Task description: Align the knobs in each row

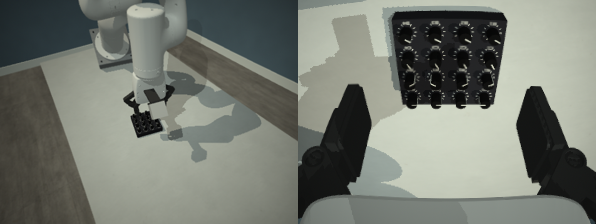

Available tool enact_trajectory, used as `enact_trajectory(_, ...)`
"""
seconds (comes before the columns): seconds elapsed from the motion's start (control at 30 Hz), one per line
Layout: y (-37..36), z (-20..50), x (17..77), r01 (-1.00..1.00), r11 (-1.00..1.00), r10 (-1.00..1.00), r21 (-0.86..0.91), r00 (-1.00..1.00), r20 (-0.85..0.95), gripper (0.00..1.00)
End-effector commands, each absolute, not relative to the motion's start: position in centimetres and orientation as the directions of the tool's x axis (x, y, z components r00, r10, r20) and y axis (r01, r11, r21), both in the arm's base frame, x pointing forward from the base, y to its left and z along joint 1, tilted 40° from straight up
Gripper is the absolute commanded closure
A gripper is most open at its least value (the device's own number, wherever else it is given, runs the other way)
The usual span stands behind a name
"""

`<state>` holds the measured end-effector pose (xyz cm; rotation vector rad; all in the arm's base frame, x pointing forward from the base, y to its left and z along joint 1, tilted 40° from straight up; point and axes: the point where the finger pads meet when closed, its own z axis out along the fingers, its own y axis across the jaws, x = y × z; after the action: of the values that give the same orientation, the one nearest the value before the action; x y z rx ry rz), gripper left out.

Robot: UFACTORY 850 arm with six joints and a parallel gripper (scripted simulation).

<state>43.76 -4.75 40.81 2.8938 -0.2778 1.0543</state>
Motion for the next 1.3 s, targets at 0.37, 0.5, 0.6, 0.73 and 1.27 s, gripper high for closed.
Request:
enact_trajectory(0.37, -4.7, 40.8, 43.7, -0.185, -0.983, -0.151, -0.015, 0.751, 0.643, 0.00)
enact_trajectory(0.5, -4.7, 40.6, 43.4, -0.184, -0.983, -0.151, -0.016, 0.751, 0.643, 0.00)
enact_trajectory(0.6, -4.7, 40.3, 43.1, -0.184, -0.983, -0.151, -0.016, 0.751, 0.643, 0.00)
enact_trajectory(0.73, -4.6, 39.9, 42.6, -0.184, -0.983, -0.151, -0.016, 0.751, 0.643, 0.00)
enact_trajectory(1.27, -4.2, 38.0, 40.4, -0.184, -0.983, -0.151, -0.016, 0.751, 0.643, 0.00)
